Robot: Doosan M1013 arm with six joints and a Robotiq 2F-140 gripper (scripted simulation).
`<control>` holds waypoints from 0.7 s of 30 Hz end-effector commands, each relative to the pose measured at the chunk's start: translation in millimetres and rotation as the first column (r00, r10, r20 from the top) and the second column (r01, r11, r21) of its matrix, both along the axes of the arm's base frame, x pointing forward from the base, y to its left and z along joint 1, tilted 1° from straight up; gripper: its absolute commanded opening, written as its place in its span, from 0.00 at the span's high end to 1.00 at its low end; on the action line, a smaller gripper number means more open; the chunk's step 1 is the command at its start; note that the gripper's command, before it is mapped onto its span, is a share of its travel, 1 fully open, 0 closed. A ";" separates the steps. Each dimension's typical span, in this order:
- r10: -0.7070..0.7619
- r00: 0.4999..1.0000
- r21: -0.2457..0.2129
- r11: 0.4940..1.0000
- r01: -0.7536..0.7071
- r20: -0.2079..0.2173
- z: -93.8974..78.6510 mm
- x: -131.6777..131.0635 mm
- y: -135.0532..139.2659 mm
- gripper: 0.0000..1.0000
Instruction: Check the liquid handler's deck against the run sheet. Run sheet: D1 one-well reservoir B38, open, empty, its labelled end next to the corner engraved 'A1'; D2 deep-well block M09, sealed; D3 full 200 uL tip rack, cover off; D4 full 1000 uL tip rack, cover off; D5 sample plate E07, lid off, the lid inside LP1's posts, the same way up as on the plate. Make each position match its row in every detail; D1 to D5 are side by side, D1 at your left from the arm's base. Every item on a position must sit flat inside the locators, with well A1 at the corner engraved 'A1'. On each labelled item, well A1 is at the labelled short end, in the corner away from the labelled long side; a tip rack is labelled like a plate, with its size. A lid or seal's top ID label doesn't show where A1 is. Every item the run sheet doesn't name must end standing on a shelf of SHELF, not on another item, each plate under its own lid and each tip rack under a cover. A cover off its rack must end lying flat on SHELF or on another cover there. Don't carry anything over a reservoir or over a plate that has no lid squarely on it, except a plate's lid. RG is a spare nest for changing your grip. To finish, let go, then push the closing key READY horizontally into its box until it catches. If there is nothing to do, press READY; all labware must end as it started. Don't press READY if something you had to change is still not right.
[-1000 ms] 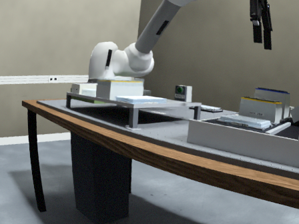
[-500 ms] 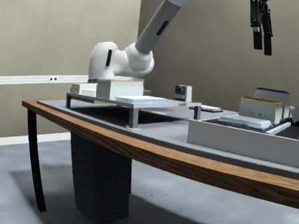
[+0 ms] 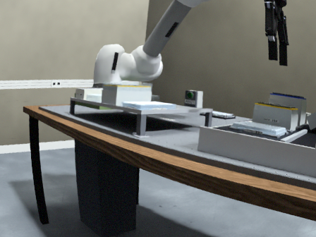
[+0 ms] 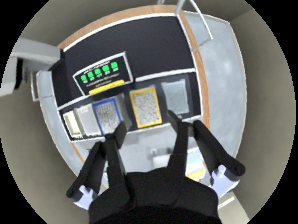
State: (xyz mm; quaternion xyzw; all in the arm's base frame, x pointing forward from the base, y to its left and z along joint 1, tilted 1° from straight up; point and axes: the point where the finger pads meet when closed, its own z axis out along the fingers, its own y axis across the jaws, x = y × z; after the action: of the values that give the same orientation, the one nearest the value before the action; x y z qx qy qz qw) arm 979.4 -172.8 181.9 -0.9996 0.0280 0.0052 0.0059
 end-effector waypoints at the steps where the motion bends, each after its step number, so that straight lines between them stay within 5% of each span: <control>1: 0.000 1.000 -0.002 1.000 0.000 0.001 -11.2 1.0 3.0 0.34; 21: 0.000 1.000 -0.002 1.000 0.000 0.001 -41.5 0.7 3.5 0.34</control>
State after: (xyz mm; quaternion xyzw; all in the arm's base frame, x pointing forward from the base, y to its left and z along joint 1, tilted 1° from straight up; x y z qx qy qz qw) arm 979.2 -172.3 150.0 -0.9996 0.0280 0.0053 0.0059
